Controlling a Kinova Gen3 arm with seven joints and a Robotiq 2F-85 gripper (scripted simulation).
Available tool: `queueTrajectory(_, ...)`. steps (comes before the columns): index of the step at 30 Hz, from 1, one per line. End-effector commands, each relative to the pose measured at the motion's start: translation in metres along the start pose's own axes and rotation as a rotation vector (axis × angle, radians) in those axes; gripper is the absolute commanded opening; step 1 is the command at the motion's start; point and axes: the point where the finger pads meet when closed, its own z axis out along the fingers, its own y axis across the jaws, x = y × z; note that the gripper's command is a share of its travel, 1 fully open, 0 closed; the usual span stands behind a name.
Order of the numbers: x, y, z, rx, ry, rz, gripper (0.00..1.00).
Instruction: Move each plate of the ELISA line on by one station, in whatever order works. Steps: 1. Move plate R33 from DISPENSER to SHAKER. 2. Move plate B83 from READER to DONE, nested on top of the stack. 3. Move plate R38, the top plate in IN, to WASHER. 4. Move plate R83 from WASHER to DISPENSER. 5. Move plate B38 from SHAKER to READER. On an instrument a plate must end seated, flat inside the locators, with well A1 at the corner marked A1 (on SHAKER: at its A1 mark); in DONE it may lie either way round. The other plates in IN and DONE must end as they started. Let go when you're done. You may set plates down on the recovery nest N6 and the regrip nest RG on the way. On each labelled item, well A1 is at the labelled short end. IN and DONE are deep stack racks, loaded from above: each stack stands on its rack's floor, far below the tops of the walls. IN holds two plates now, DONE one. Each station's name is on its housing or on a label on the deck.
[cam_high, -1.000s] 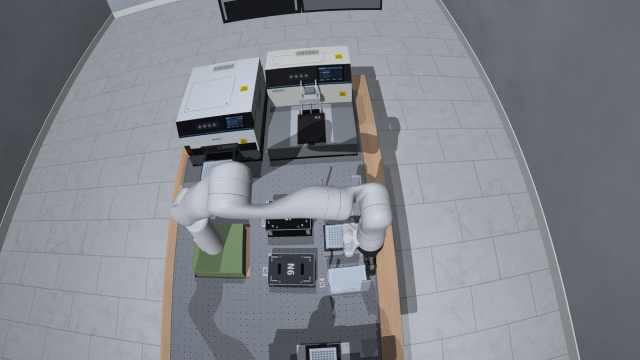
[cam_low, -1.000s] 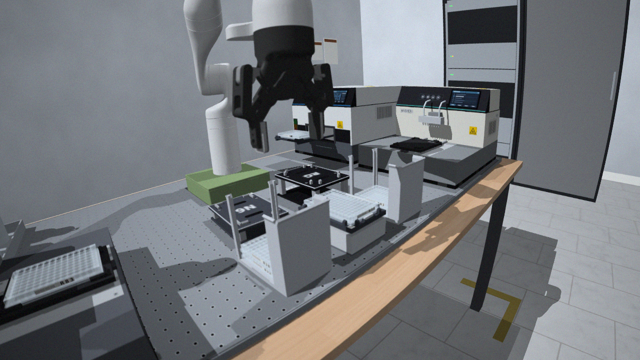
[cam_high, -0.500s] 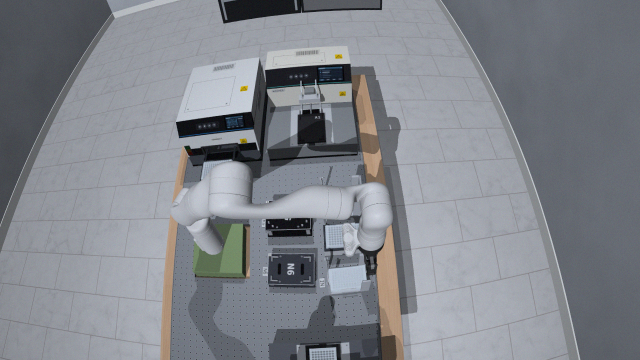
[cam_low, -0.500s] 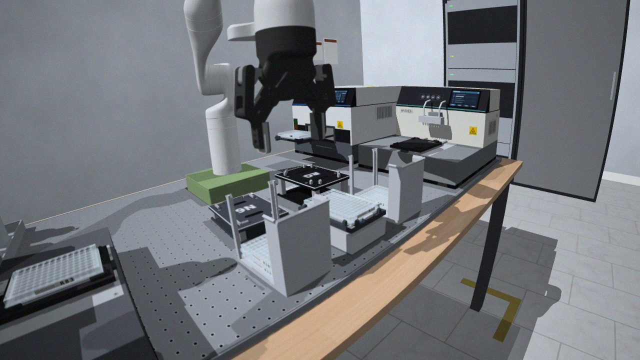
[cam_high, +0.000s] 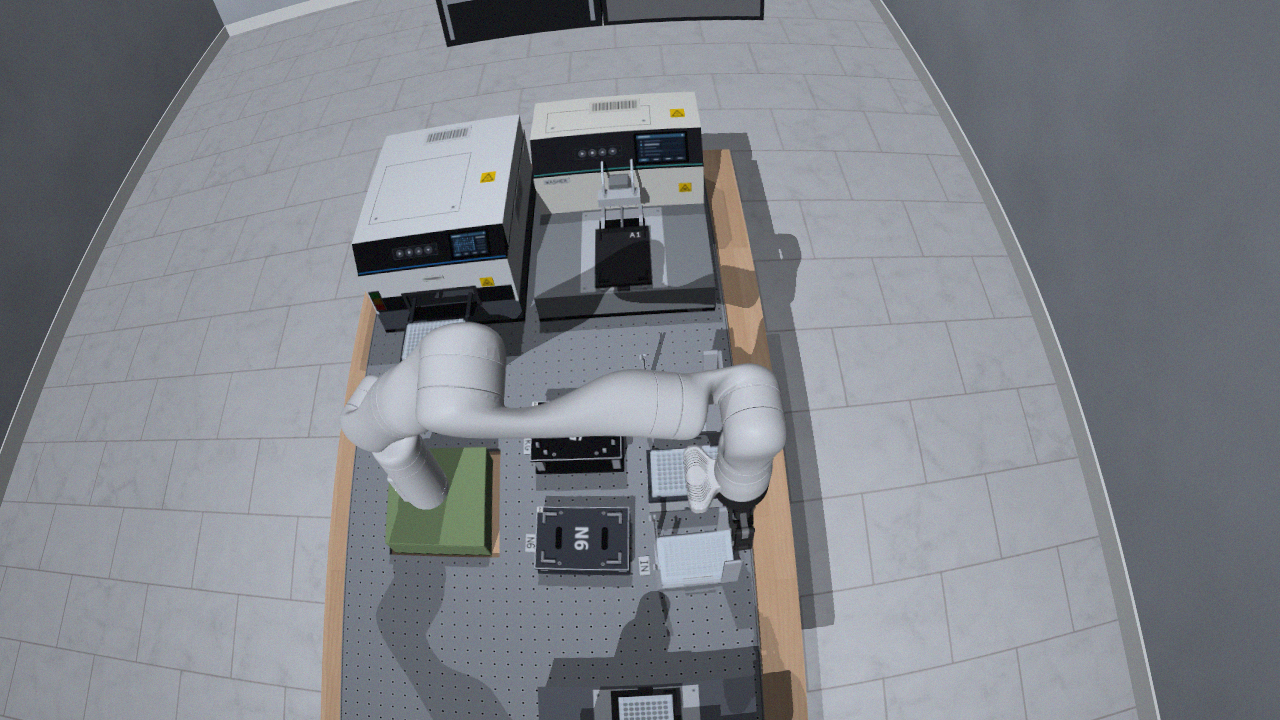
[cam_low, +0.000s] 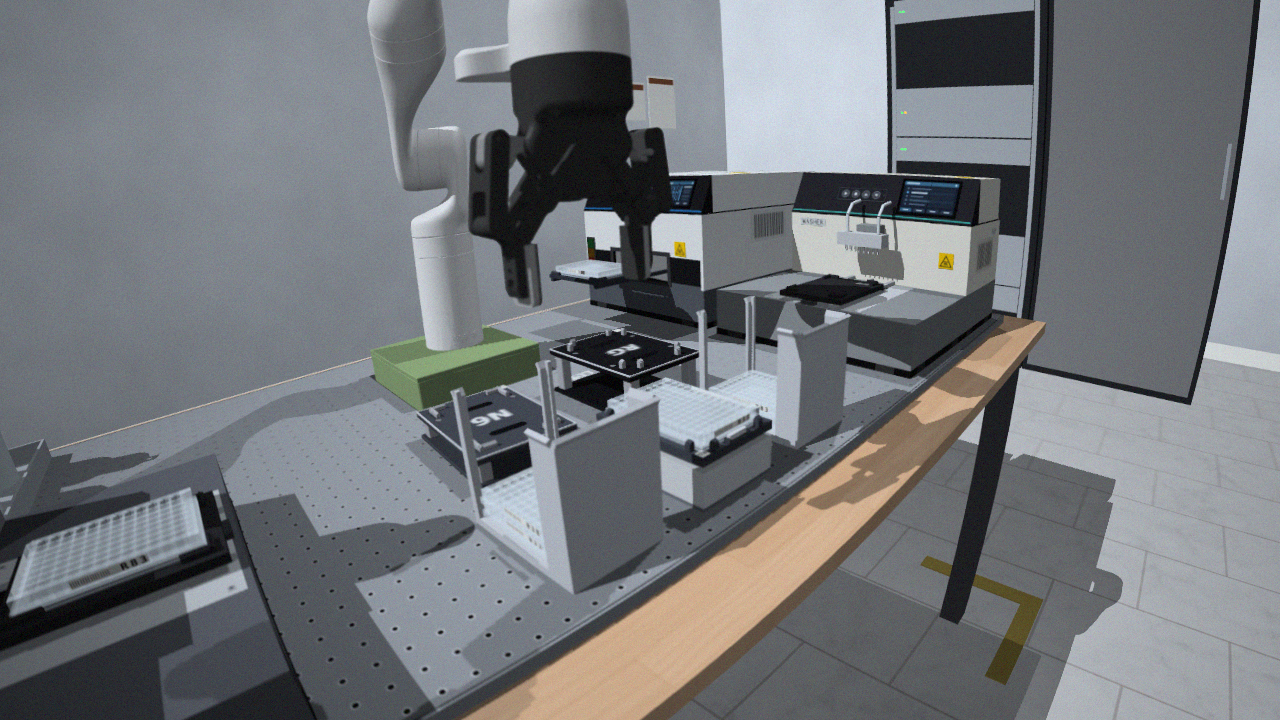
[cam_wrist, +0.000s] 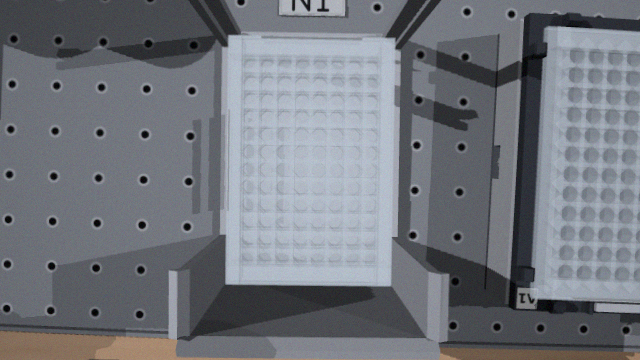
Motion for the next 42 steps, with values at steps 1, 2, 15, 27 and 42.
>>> queueTrajectory(1,-0.001,0.0,0.0,0.0,0.001,0.003,1.0)
queueTrajectory(2,-0.001,0.0,0.0,0.0,0.001,0.003,1.0)
queueTrajectory(15,0.002,0.0,0.0,-0.001,-0.005,0.013,1.0)
queueTrajectory(27,0.042,0.003,0.0,-0.006,-0.006,0.0,1.0)
queueTrajectory(42,0.056,0.001,0.0,0.0,0.001,0.003,1.0)
